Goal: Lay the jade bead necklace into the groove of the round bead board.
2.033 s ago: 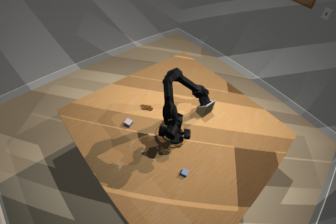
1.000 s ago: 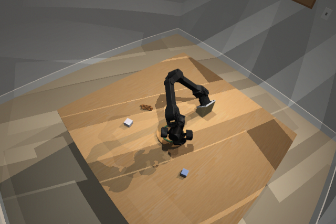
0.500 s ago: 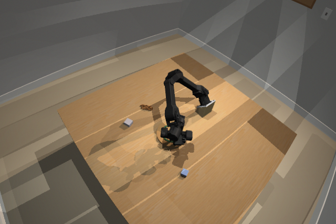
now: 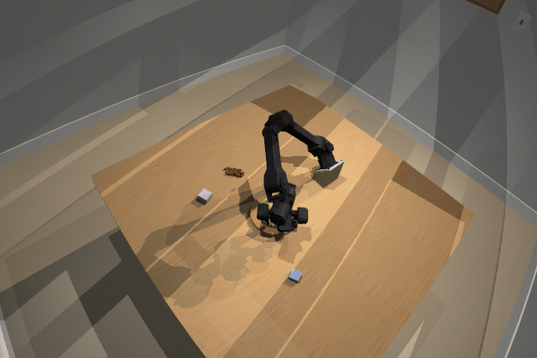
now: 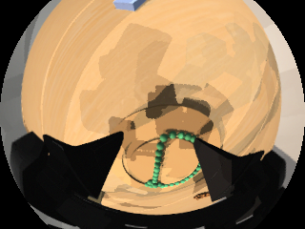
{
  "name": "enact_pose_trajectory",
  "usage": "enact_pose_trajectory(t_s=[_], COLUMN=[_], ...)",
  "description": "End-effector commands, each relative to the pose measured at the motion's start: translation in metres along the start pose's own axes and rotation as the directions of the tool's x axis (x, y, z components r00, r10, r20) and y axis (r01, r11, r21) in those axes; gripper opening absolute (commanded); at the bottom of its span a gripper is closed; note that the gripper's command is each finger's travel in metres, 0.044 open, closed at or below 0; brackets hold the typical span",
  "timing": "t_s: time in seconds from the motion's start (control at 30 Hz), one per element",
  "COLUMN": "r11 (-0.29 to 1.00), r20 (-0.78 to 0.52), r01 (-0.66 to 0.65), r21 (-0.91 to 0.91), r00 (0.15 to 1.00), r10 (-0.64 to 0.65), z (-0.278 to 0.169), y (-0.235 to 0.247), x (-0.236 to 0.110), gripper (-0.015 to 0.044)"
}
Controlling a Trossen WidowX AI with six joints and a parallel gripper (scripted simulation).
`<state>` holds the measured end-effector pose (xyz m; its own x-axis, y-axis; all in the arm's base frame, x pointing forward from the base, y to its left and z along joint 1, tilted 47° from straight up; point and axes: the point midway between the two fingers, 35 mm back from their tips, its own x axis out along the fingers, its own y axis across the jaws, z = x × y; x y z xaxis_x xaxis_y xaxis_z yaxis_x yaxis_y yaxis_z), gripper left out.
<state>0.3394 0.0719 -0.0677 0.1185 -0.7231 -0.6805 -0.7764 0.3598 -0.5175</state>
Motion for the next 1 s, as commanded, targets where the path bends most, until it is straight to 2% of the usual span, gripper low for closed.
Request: enact_pose_trajectory(t_s=[0.0, 0.57, 0.63, 0.73, 0.87, 0.97], r11=[1.0, 1.0, 0.998, 0.957, 0.806, 0.731], r20=[0.004, 0.004, 0.004, 0.004, 0.005, 0.005], r01=[-0.005, -0.005, -0.005, -0.006, -0.007, -0.007], r21=[0.007, 0.007, 0.059, 0.289, 0.592, 0.682], r00=[1.0, 1.0, 1.0, 1.0, 1.0, 1.0], r10=[0.005, 0.005, 0.005, 0.005, 0.005, 0.006], z=[0.001, 0.001, 0.001, 0.001, 0.0, 0.0], y=[0.0, 0.0, -0.001, -0.002, -0.004, -0.005], x=[-0.001, -0.001, -0.004, -0.014, -0.028, -0.033], gripper=[0.044, 0.044, 0.0387, 0.0309, 0.0204, 0.0125])
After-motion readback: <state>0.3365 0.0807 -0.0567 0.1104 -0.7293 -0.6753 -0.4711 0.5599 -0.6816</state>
